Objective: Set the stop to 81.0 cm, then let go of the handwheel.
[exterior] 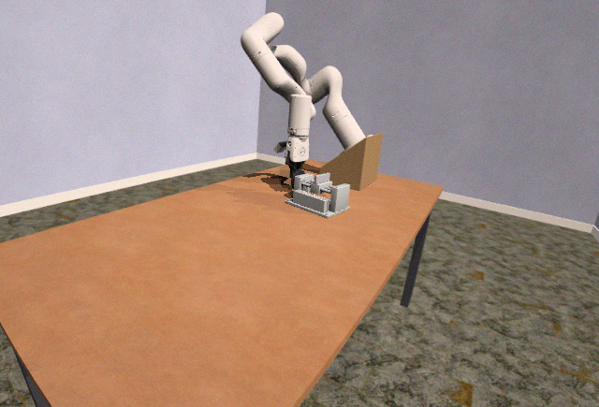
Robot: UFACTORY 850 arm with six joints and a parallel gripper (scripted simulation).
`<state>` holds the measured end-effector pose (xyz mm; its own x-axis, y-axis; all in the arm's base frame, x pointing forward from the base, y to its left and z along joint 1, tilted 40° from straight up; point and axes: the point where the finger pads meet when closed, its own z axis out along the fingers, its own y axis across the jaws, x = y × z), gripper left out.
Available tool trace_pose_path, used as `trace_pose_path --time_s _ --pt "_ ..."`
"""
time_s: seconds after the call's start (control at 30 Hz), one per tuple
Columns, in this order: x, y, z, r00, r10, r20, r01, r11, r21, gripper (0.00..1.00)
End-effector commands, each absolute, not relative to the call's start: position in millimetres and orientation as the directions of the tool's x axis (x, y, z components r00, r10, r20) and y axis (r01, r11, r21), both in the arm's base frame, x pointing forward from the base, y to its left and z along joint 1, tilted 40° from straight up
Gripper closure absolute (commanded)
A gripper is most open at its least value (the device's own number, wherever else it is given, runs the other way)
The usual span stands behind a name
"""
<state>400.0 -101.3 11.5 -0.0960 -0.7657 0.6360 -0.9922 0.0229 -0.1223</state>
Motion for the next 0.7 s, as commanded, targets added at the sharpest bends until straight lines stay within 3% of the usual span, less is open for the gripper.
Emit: trace_pose_path --time_s 0.0,0.67 --pt "403.1 -98.6 15.0 -0.097 -0.766 0.636 -0.992 0.022 -0.124 0.94" --pt "413.9 -93.4 22.9 -0.097 -0.766 0.636 -0.992 0.022 -0.124 0.94"
